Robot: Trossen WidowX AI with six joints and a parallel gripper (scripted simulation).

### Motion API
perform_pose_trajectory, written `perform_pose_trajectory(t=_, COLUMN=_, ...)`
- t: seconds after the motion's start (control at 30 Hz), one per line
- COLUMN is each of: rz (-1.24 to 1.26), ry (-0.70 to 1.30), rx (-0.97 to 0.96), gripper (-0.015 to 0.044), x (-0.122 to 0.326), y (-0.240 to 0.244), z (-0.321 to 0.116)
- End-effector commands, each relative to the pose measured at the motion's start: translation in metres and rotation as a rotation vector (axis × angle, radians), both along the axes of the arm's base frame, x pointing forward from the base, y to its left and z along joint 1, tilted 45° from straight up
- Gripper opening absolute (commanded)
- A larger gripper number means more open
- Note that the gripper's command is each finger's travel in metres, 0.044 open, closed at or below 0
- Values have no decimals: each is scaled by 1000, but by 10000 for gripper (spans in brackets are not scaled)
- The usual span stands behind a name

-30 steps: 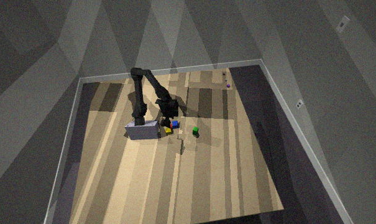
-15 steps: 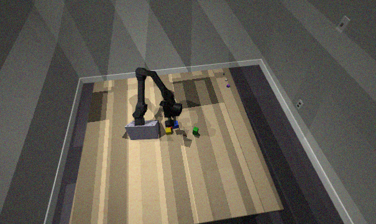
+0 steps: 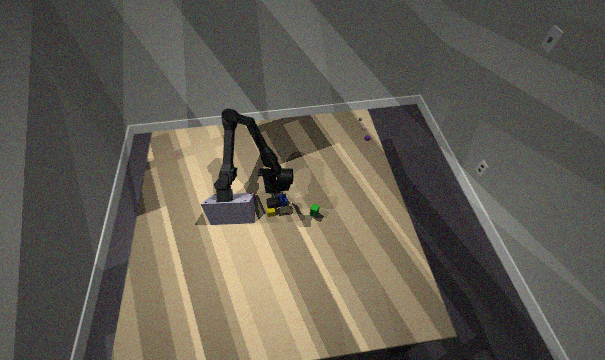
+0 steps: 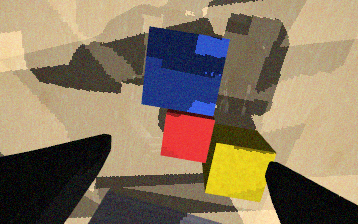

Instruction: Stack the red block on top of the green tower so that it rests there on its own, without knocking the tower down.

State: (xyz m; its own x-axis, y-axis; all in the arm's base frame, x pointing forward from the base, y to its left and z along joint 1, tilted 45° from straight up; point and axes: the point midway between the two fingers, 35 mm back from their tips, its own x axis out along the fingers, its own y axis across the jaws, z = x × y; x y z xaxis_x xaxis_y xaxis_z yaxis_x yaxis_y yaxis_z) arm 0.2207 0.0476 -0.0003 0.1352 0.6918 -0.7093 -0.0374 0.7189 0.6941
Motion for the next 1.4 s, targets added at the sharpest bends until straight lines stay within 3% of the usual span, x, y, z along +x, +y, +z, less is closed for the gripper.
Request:
perform_pose_trajectory(t=0.0, rz=-5, ry=10, rx=12, gripper=440, x=-1, y=8, z=-7)
perform_pose_trajectory(t=1.37, rz=-5, ry=10, rx=14, gripper=440, x=4, y=38, z=-36)
